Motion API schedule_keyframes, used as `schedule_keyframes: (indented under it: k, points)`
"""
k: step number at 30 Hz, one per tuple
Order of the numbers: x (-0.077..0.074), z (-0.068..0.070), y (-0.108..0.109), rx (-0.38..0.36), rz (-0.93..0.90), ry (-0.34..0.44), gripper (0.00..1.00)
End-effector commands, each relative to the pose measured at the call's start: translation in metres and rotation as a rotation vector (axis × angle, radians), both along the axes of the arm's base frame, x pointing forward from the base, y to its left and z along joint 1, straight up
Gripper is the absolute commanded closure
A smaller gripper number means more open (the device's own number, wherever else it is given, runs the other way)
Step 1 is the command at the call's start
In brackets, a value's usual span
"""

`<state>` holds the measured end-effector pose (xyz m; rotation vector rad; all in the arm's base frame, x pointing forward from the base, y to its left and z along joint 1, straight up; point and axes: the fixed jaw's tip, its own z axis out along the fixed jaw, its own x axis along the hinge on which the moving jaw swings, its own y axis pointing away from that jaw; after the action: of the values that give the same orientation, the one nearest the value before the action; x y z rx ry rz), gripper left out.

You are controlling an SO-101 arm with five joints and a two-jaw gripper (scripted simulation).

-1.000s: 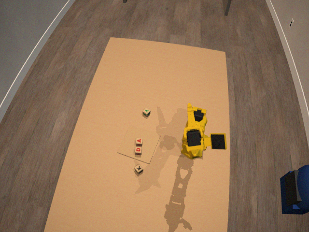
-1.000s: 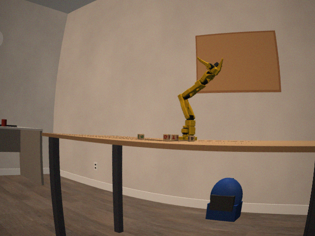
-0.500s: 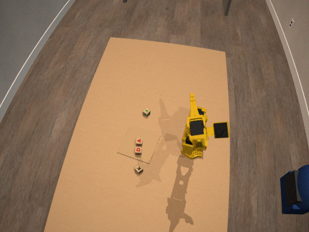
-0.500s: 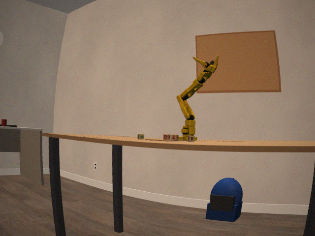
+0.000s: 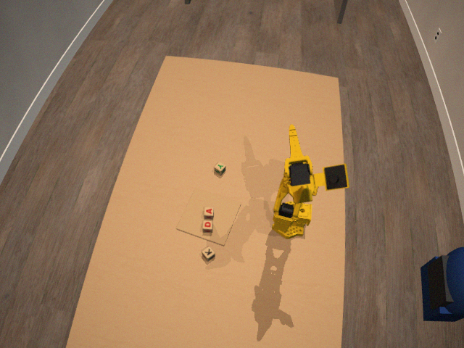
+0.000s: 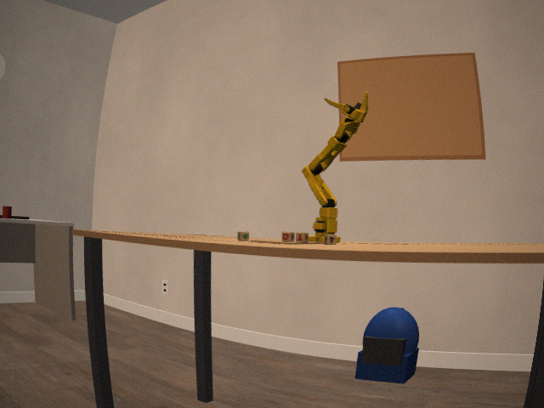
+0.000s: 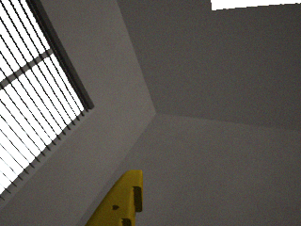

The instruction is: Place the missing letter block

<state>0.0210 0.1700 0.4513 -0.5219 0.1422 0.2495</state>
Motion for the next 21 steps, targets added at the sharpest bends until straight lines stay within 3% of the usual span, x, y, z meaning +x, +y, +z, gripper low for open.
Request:
schedule_keyframes:
  k: [1, 7, 16, 21]
  points:
    - [-0.003, 0.014, -0.024, 0.085, 0.000, -0.011, 0.00]
    - [-0.006, 0.021, -0.047, 0.152, 0.000, -0.020, 0.00]
    - [-0.007, 0.022, -0.053, 0.169, 0.000, -0.023, 0.00]
    - [-0.010, 0.026, -0.071, 0.219, 0.000, -0.030, 0.00]
